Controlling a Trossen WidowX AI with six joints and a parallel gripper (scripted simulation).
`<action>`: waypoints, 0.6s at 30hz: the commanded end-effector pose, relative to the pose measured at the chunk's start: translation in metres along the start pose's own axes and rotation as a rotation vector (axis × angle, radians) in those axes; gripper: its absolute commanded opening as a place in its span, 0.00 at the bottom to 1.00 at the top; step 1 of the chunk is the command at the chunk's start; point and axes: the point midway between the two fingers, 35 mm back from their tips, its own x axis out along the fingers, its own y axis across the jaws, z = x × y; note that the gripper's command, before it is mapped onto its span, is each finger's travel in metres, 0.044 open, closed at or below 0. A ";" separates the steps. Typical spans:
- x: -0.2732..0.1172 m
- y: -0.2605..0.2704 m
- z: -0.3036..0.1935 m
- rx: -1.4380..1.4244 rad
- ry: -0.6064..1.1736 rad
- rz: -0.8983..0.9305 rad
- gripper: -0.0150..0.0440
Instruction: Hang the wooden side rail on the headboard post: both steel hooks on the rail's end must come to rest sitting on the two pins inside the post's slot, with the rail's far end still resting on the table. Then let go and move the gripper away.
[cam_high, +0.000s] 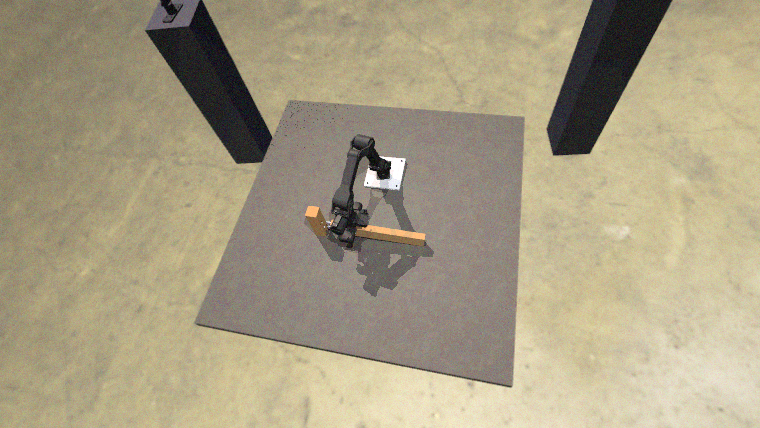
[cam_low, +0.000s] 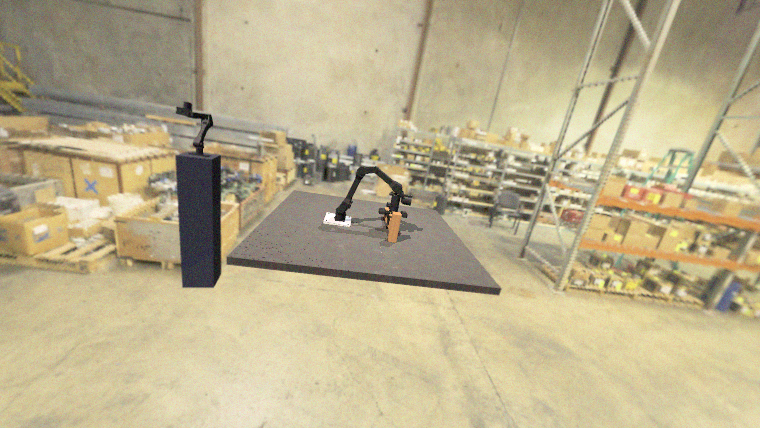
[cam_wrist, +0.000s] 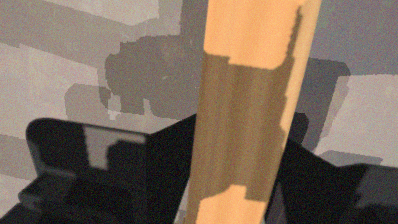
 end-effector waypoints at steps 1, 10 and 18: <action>-0.003 -0.001 -0.002 -0.002 0.006 -0.007 0.25; -0.004 -0.001 -0.003 -0.002 0.006 -0.007 0.25; -0.004 -0.002 -0.003 -0.002 0.006 -0.007 0.25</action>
